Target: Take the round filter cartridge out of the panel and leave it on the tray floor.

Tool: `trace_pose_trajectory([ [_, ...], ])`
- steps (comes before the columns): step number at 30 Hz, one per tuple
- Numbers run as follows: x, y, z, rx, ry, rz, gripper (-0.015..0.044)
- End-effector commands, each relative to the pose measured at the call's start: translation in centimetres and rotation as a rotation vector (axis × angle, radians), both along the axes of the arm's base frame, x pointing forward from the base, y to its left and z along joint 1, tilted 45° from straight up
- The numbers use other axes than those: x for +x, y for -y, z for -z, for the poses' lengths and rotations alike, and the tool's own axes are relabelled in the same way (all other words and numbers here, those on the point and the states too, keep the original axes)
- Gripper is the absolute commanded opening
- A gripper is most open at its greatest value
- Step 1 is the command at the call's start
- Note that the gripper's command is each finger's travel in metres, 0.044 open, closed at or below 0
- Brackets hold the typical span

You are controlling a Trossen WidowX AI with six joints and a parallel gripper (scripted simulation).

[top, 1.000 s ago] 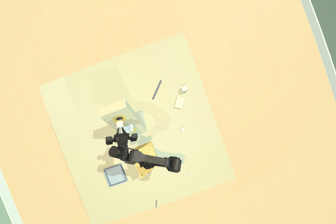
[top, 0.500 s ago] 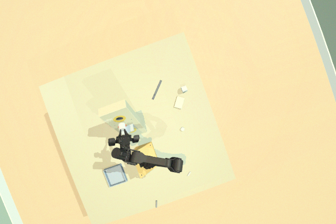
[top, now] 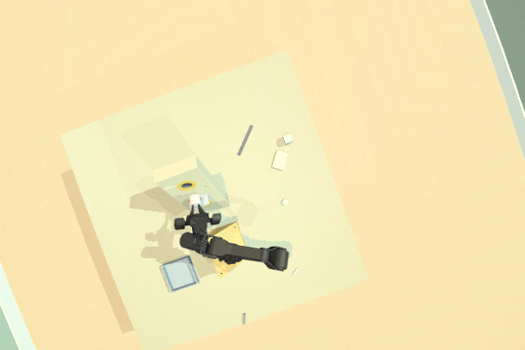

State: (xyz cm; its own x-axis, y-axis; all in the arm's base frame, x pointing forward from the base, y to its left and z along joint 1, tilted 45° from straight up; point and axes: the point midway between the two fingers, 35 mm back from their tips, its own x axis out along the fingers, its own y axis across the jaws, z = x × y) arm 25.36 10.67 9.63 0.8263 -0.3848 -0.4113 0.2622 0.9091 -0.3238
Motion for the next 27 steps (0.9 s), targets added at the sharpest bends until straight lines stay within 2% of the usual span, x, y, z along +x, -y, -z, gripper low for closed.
trace_pose_trajectory([
  [1, 0.1, -0.2, -0.2, 0.006, 0.004, -0.001, 0.0101],
  [14, -0.1, 0.1, 0.0, 0.008, 0.009, -0.003, 0.0101],
  [21, 3.1, -4.2, -4.3, 0.009, 0.01, -0.003, 0.0101],
  [25, 3.4, -4.7, -4.8, 0.009, 0.01, -0.003, 0.0101],
  [27, 3.5, -5.1, -5.2, 0.011, 0.009, -0.003, 0.0154],
])
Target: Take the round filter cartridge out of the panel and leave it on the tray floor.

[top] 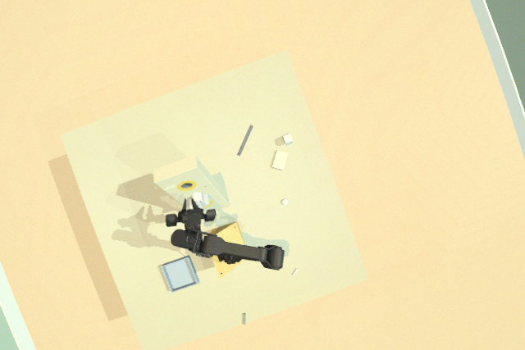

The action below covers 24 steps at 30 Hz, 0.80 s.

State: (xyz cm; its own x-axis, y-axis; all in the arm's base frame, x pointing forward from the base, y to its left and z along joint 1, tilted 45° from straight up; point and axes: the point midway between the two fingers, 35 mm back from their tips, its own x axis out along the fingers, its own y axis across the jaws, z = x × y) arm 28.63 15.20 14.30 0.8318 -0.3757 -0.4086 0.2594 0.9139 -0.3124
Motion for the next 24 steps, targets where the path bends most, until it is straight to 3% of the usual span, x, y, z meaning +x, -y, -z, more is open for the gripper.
trace_pose_trajectory([
  [1, 0.2, -1.2, -1.0, 0.002, 0.001, 0.003, 0.018],
  [10, -0.3, -5.4, -5.4, 0.006, 0.004, 0.0, 0.0416],
  [14, -0.9, -2.8, -2.3, -0.126, -0.16, 0.003, 0.0311],
  [19, -3.4, 2.9, 2.8, -0.35, -0.514, 0.02, 0.0305],
  [24, -3.9, 3.7, 3.4, -0.375, -0.564, 0.023, 0.0305],
])
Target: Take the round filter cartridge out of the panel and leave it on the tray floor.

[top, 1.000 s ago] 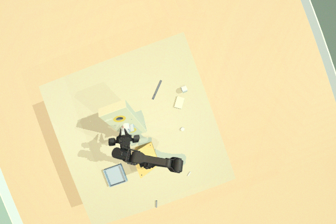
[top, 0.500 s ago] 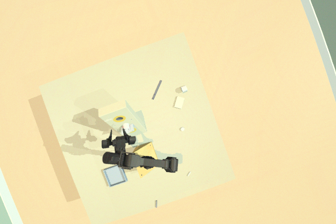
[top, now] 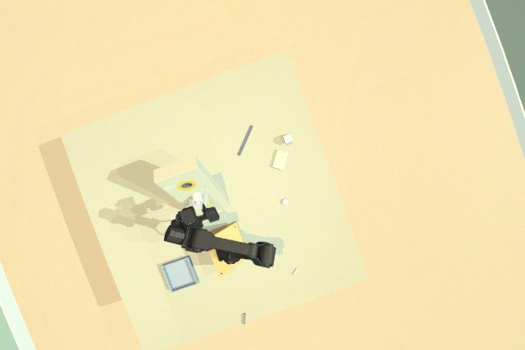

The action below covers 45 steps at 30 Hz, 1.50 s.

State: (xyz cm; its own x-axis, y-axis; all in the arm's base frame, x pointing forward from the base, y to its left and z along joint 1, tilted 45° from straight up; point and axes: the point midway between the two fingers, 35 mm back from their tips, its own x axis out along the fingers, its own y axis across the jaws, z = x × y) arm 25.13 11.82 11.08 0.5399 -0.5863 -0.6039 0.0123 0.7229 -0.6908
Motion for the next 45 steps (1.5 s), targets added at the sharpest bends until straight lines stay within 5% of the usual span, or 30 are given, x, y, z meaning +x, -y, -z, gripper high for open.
trace_pose_trajectory([
  [1, -0.3, 0.4, 0.2, -0.013, -0.038, -0.005, 0.0305],
  [32, 2.2, 3.3, 3.2, -0.014, -0.035, -0.005, 0.0305],
  [35, 2.0, 3.1, 3.0, -0.008, -0.037, 0.0, 0.0226],
  [42, 2.0, 3.1, 3.0, -0.008, -0.037, 0.0, 0.0179],
  [45, 2.0, 3.1, 3.0, -0.008, -0.037, 0.0, 0.0101],
])
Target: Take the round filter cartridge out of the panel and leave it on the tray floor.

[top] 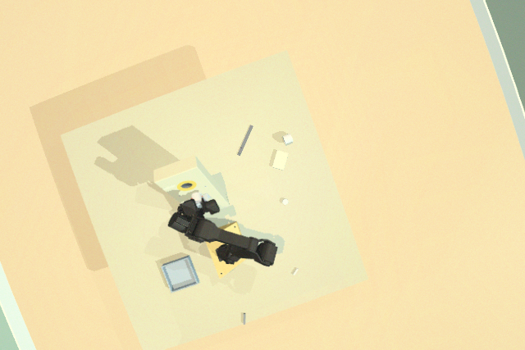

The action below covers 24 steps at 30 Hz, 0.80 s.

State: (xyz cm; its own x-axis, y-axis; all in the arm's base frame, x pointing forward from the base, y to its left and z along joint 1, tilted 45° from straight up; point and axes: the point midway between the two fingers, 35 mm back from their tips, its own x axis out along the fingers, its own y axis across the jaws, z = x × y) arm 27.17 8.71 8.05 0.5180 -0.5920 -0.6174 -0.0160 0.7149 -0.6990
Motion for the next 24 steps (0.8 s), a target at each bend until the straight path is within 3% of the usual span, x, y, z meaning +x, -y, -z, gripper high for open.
trace_pose_trajectory([
  [1, 0.0, -0.1, 0.0, 0.003, 0.001, 0.002, 0.0074],
  [4, 0.5, -0.6, -0.5, 0.002, 0.001, 0.001, 0.0],
  [12, 1.3, -1.7, -1.7, 0.002, -0.001, 0.0, 0.0],
  [24, -1.7, -5.9, -5.4, 0.006, -0.008, -0.001, 0.0],
])
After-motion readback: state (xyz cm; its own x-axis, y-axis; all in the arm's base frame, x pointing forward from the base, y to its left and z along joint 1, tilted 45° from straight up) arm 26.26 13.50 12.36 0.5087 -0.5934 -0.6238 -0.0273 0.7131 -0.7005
